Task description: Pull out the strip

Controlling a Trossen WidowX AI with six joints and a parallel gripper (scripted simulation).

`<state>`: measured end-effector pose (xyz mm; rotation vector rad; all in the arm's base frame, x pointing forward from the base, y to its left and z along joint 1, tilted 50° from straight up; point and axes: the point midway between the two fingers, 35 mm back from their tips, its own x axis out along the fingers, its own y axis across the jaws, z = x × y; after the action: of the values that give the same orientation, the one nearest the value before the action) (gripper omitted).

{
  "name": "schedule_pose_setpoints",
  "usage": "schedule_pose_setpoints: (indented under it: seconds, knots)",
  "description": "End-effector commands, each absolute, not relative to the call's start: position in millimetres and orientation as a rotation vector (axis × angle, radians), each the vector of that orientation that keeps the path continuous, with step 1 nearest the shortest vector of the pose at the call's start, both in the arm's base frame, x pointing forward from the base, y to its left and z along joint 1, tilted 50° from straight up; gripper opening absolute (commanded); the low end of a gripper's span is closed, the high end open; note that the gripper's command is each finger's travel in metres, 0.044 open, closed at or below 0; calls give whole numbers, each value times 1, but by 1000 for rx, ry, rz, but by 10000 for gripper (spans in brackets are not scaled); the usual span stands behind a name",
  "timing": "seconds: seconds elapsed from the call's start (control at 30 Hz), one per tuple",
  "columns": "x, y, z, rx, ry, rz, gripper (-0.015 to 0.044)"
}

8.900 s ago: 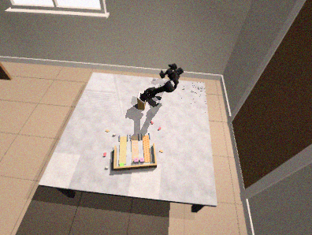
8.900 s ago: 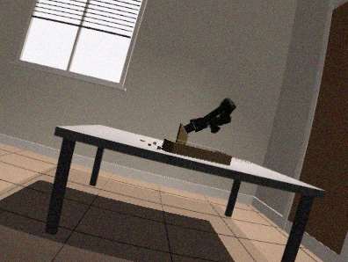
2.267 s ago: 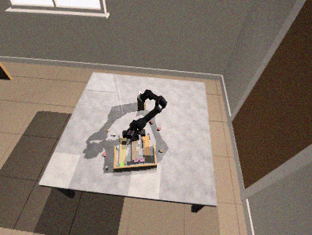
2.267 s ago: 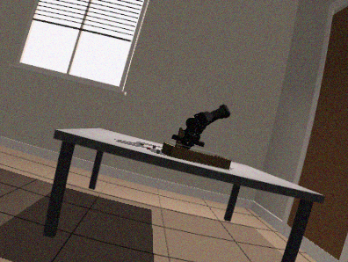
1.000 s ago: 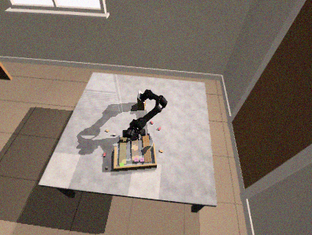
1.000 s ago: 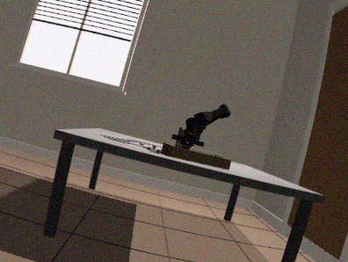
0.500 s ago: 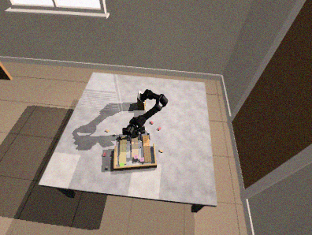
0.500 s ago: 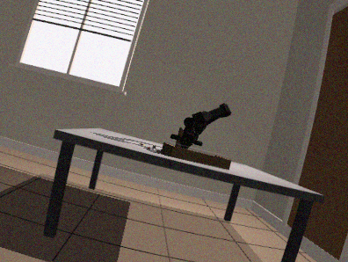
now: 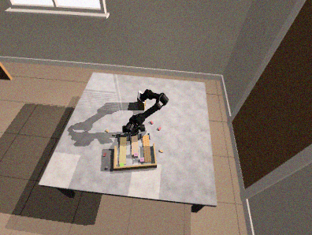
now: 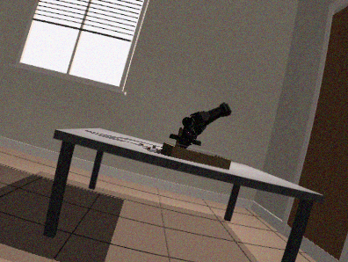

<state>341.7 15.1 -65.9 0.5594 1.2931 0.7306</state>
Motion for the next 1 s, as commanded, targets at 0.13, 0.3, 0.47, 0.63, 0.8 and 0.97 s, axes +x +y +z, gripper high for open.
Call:
schedule_pose_setpoints:
  seconds: [0.13,0.3,0.47,0.63,0.8,0.97]
  knots:
    - [325,18,-72,560,1313,736,0]
    - [318,18,-74,560,1313,735,0]
    - [310,18,-75,560,1314,735,0]
    - [302,17,-77,561,1314,735,0]
    - [295,17,-79,561,1314,735,0]
    - [287,17,-80,561,1315,735,0]
